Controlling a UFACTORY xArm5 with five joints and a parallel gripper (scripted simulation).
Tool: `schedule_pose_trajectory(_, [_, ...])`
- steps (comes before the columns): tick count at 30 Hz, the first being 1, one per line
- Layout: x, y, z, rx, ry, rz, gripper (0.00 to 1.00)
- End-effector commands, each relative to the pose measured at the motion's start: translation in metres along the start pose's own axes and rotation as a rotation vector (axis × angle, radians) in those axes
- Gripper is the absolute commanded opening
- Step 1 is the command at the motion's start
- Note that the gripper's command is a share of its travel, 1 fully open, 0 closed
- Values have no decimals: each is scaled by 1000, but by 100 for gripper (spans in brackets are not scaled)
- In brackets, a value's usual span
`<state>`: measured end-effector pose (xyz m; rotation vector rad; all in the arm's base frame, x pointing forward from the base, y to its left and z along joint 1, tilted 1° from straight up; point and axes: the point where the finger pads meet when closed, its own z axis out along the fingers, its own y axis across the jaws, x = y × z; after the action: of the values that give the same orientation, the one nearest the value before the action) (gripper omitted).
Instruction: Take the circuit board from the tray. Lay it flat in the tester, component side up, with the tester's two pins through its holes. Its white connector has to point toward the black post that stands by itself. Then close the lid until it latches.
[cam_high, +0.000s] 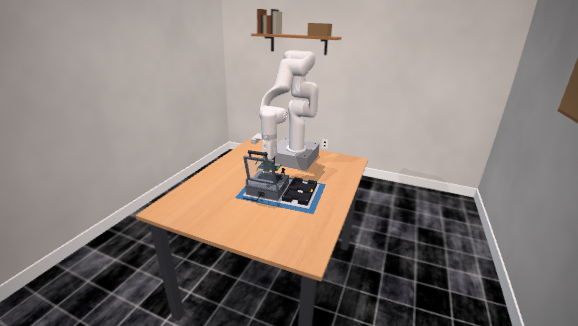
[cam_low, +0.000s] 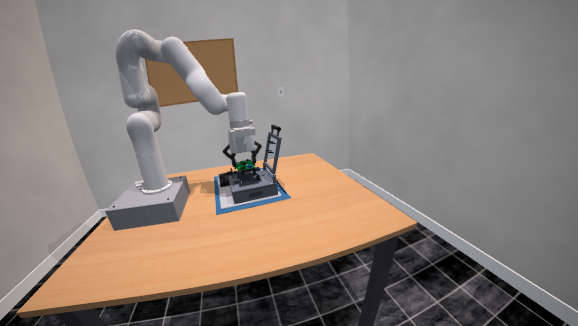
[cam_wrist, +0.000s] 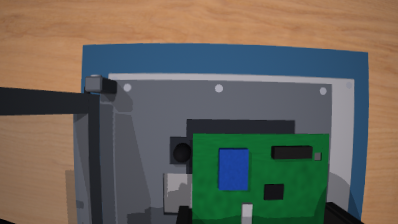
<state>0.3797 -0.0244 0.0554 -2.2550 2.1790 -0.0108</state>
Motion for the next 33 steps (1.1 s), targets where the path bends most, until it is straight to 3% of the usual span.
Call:
schedule_pose_trajectory(1, [0,-1,0,3,0,0,79])
schedule_pose_trajectory(33, [1,-1,42,3,0,0,79])
